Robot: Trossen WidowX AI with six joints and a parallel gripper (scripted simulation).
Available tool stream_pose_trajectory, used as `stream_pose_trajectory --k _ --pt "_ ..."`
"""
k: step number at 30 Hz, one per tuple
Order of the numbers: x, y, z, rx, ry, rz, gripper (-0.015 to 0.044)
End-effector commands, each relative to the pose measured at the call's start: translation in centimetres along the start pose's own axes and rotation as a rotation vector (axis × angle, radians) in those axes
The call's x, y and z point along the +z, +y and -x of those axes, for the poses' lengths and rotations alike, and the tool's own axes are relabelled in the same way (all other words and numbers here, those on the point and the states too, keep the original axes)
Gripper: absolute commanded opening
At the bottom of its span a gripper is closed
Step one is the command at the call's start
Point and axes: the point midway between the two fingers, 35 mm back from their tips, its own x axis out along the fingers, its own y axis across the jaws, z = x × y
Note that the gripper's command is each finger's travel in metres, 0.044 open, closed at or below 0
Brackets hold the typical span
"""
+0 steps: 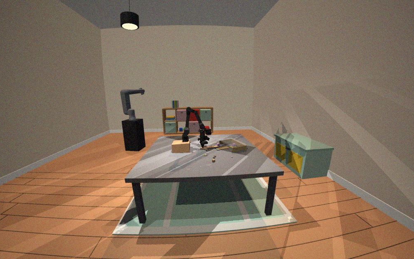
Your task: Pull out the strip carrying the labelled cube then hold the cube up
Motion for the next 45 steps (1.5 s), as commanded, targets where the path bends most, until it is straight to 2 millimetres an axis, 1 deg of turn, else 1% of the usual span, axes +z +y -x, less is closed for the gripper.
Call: stream_pose_trajectory --k 1,2,3,6,7,11,13,23,45 --pt "0.5 -0.1 2.8 -0.006 0.005 0.004 0.0000" --pt "0.4 -0.1 3.6 -0.007 0.010 0.005 0.0000" --pt "0.4 -0.1 3.8 -0.007 0.012 0.005 0.0000" --pt "0.4 -0.1 3.8 -0.007 0.012 0.005 0.0000" --pt "0.6 -0.1 3.8 -0.007 0.012 -0.002 0.0026" --pt "3.0 0.0 3.7 -0.007 0.010 -0.081 0.0131" --pt "3.4 0.0 3.7 -0.007 0.009 -0.083 0.0184" --pt "7.3 0.0 4.3 -0.007 0.006 -0.083 0.0440" --pt "15.4 -0.4 5.4 -0.007 0.000 -0.083 0.0440"
